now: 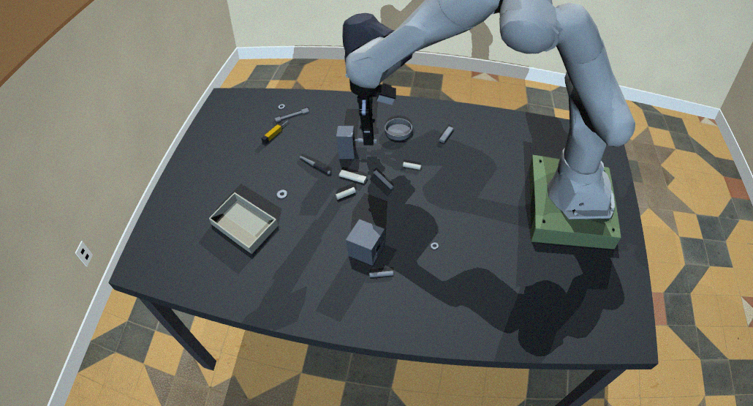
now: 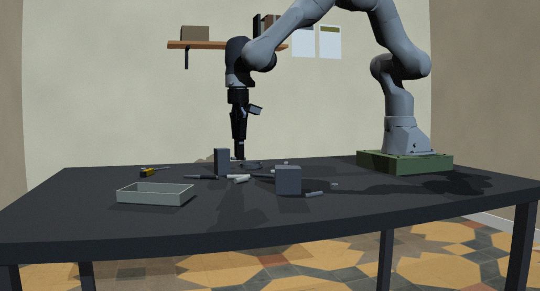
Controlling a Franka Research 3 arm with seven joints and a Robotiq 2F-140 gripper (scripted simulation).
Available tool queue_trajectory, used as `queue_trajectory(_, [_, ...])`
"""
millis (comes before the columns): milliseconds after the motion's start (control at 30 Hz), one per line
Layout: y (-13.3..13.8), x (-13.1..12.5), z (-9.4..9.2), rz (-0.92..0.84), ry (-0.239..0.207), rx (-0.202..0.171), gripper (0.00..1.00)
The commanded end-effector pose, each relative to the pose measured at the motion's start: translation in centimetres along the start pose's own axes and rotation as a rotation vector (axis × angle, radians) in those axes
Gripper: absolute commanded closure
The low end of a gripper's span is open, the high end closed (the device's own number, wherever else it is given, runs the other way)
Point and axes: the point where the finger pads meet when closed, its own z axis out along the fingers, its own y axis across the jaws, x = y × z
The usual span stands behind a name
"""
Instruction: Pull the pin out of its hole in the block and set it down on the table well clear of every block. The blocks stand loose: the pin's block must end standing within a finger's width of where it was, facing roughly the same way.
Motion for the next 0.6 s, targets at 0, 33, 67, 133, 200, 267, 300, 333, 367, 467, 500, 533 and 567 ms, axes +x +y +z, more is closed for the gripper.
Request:
queue_trajectory(0, [-0.14, 0.01, -0.11, -0.011, -0.003, 0.005, 0.90])
queue_trajectory(33, [-0.14, 0.01, -0.11, -0.011, -0.003, 0.005, 0.90])
queue_trajectory(67, [-0.14, 0.01, -0.11, -0.011, -0.003, 0.005, 0.90])
queue_trajectory(133, [-0.14, 0.01, -0.11, -0.011, -0.004, 0.005, 0.90])
queue_trajectory(200, [-0.13, -0.08, -0.14, -0.012, -0.005, 0.005, 0.90])
queue_trajectory(267, [-0.12, -0.25, -0.20, -0.013, -0.009, 0.006, 0.90])
queue_trajectory(300, [-0.12, -0.34, -0.23, -0.014, -0.011, 0.006, 0.90])
queue_trajectory(333, [-0.12, -0.40, -0.25, -0.015, -0.012, 0.006, 0.90])
queue_trajectory(367, [-0.11, -0.42, -0.26, -0.015, -0.013, 0.006, 0.90])
queue_trajectory(467, [-0.11, -0.43, -0.26, -0.015, -0.013, 0.006, 0.90])
queue_trajectory(500, [-0.11, -0.43, -0.26, -0.015, -0.013, 0.006, 0.90])
queue_trajectory(533, [-0.11, -0.43, -0.26, -0.015, -0.013, 0.006, 0.90])
queue_trajectory(567, [-0.11, -0.43, -0.26, -0.015, -0.013, 0.006, 0.90])
